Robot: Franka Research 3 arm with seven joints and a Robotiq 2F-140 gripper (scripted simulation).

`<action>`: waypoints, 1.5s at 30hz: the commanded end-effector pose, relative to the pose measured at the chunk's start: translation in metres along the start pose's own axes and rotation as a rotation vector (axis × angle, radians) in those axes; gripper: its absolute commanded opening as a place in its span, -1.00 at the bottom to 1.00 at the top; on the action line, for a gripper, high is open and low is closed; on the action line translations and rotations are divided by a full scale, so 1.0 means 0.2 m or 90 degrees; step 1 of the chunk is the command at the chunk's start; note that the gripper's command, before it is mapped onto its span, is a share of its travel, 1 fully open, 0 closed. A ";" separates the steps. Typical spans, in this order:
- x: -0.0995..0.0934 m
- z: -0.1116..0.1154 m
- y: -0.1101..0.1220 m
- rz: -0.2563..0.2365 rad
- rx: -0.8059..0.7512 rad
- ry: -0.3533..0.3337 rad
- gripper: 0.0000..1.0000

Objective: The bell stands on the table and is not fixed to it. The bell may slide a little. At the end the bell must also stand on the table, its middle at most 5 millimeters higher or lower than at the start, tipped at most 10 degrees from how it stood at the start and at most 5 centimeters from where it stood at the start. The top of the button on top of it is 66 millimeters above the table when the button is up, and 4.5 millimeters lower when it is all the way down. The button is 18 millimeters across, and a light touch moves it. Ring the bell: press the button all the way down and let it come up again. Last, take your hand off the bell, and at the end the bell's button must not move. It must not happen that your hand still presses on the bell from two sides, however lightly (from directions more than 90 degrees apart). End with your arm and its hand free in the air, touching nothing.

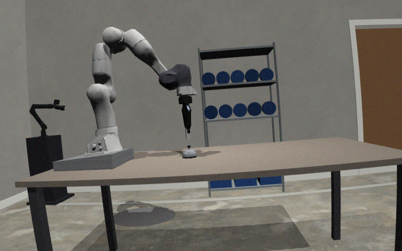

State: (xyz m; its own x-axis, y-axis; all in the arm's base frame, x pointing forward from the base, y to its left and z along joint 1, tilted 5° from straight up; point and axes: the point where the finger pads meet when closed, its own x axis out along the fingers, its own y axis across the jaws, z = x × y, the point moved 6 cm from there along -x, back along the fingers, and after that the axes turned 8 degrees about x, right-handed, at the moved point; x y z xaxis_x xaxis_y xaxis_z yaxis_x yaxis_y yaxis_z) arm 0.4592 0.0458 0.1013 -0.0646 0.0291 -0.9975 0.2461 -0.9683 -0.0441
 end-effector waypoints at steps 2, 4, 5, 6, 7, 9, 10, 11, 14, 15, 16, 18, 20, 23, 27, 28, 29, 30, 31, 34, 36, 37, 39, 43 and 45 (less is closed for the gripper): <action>-0.06 0.02 0.00 -0.002 0.000 -0.008 -1.00; -0.07 0.01 0.00 -0.002 0.000 -0.008 -1.00; -0.08 0.01 0.00 -0.002 0.000 -0.008 -1.00; -0.09 0.01 0.00 -0.002 0.000 -0.008 -1.00; -0.10 0.01 0.00 -0.002 0.000 -0.008 -1.00; -0.10 0.01 0.00 -0.002 0.000 -0.008 -1.00; -0.10 0.01 0.00 -0.002 0.000 -0.008 -1.00; -0.10 0.01 0.00 -0.002 0.000 -0.008 -1.00; -0.11 0.01 0.00 -0.002 0.000 -0.008 -1.00; -0.11 0.01 0.00 -0.002 0.000 -0.008 -1.00; -0.11 0.01 0.00 -0.002 0.000 -0.008 -1.00; -0.11 0.01 0.00 -0.002 0.000 -0.008 -1.00; -0.11 0.01 0.00 -0.002 0.000 -0.008 -1.00; -0.11 0.01 0.00 -0.002 0.000 -0.008 -1.00; -0.11 0.01 0.00 -0.002 0.000 -0.008 -1.00; -0.11 0.01 0.00 -0.002 0.000 -0.008 -1.00; -0.11 0.01 0.00 -0.002 0.000 -0.008 -1.00; -0.11 0.01 0.00 -0.002 0.000 -0.008 -1.00; -0.11 0.01 0.00 -0.002 0.000 -0.008 -1.00; -0.11 0.01 0.00 -0.002 0.000 -0.008 -1.00; -0.11 0.01 0.00 -0.002 0.000 -0.008 -1.00; -0.11 0.01 0.00 -0.002 0.000 -0.008 -1.00; -0.11 0.01 0.00 -0.002 0.000 -0.008 -1.00; -0.11 0.01 0.00 -0.002 0.000 -0.008 -1.00; -0.11 0.01 0.00 -0.002 0.000 -0.008 -1.00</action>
State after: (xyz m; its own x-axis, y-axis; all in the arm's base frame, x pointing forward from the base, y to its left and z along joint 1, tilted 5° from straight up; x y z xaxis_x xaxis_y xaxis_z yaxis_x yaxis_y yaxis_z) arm 0.4573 0.0452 0.1222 -0.0794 0.0292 -0.9964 0.2456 -0.9682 -0.0479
